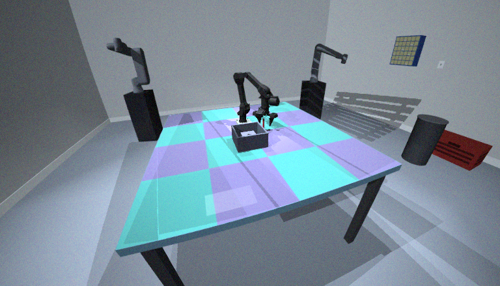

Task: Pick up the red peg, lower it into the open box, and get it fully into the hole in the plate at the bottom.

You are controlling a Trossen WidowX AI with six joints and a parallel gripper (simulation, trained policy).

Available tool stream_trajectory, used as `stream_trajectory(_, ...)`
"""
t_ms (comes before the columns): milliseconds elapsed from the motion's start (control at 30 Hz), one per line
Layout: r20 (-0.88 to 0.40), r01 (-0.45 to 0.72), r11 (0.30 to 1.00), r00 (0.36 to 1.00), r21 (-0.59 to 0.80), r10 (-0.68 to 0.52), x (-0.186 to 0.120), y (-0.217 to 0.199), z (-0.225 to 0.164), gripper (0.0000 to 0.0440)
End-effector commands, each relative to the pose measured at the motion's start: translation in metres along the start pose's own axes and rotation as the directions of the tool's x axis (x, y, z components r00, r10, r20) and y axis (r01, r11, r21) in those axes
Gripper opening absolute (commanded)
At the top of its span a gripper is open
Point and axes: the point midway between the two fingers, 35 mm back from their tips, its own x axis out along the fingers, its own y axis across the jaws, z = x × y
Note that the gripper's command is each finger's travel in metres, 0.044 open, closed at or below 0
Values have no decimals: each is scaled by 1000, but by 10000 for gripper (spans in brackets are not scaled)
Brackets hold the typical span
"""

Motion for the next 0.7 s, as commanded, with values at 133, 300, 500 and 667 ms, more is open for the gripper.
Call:
stream_trajectory(133,-10,42,999,999,-32,-42,25,-6,-4,263)
stream_trajectory(300,-16,67,997,998,-35,-68,30,-5,-5,133)
stream_trajectory(500,-15,101,994,995,-35,-102,32,-4,-7,19)
stream_trajectory(667,30,67,996,997,-51,-66,12,9,4,0)
